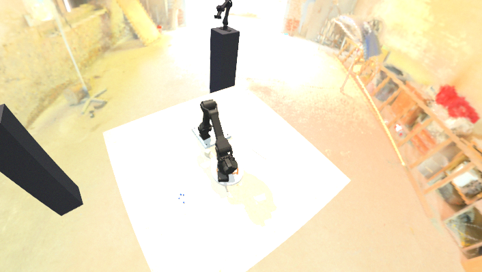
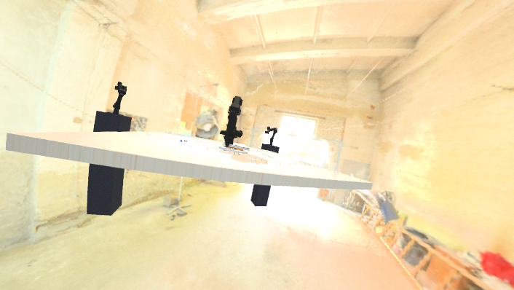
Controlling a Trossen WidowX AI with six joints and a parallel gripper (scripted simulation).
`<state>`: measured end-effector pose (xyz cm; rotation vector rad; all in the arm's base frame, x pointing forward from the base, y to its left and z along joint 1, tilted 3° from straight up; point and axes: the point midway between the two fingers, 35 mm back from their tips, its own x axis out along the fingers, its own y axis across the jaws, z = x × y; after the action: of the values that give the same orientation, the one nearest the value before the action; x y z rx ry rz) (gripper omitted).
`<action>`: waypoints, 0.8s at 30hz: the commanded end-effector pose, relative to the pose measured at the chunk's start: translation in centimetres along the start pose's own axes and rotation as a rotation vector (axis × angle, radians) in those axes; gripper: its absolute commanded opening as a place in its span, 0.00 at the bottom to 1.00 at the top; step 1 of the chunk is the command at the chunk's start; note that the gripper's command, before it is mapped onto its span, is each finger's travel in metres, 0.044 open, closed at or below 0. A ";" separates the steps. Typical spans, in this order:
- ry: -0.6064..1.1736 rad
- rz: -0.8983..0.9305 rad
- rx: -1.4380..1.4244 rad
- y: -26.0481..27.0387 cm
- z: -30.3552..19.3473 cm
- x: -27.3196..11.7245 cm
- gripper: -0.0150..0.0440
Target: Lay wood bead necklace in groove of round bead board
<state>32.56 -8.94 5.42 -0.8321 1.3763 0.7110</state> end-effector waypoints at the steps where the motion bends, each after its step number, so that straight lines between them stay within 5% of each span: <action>1: -0.003 0.003 -0.004 0.1 0.0 -0.4 0.25; 24: -0.004 0.003 -0.006 -1.8 -0.3 -0.6 0.25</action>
<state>33.60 -10.12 6.02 -0.8294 1.3818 0.7156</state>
